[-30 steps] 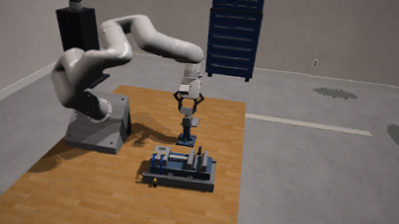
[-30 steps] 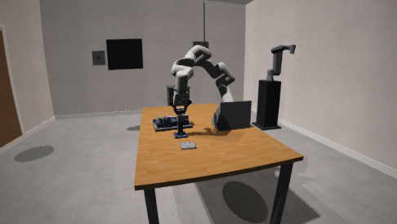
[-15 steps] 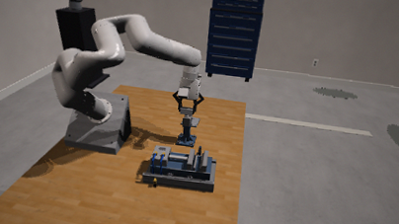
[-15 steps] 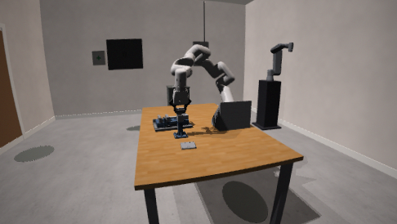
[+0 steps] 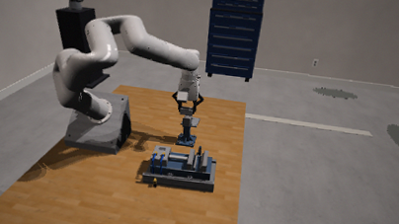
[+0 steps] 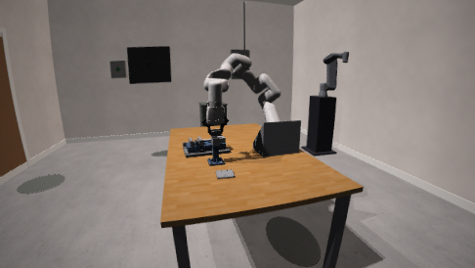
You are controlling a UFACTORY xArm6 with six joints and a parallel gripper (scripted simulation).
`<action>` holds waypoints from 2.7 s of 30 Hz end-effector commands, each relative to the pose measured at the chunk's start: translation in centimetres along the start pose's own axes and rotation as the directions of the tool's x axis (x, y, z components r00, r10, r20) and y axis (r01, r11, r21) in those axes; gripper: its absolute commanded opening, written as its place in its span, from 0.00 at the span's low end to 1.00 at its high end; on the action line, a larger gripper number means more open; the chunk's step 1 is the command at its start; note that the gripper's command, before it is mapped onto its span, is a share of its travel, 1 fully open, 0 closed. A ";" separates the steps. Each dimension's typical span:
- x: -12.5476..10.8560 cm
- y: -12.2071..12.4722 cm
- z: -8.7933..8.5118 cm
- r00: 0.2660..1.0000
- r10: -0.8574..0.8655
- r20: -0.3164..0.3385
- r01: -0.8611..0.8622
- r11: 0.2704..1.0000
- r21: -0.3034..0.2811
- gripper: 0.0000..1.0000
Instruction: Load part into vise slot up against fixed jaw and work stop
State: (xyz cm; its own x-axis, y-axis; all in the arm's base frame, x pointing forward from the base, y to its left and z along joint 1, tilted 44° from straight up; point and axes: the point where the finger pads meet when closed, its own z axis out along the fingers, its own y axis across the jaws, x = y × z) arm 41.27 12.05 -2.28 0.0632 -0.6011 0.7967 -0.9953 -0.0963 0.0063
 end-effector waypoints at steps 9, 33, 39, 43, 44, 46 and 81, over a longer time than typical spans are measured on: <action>0.1 -0.1 -0.2 0.995 0.001 0.096 -0.002 1.000 0.004 0.00; 0.2 -0.1 -0.2 0.989 0.001 0.145 -0.002 1.000 0.004 0.00; 0.2 -0.1 -0.2 0.989 0.001 0.145 -0.002 1.000 0.004 0.00; 0.2 -0.1 -0.2 0.989 0.001 0.145 -0.002 1.000 0.004 0.00; 0.2 -0.1 -0.2 0.989 0.001 0.145 -0.002 1.000 0.004 0.00; 0.2 -0.1 -0.2 0.989 0.001 0.145 -0.002 1.000 0.004 0.00; 0.5 -0.1 -2.4 0.989 0.001 0.145 -0.002 1.000 0.004 0.00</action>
State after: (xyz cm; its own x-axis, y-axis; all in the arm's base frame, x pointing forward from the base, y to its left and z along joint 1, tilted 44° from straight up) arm 41.19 13.26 -0.81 0.0729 -0.7087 0.7018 -0.9953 -0.0972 0.0052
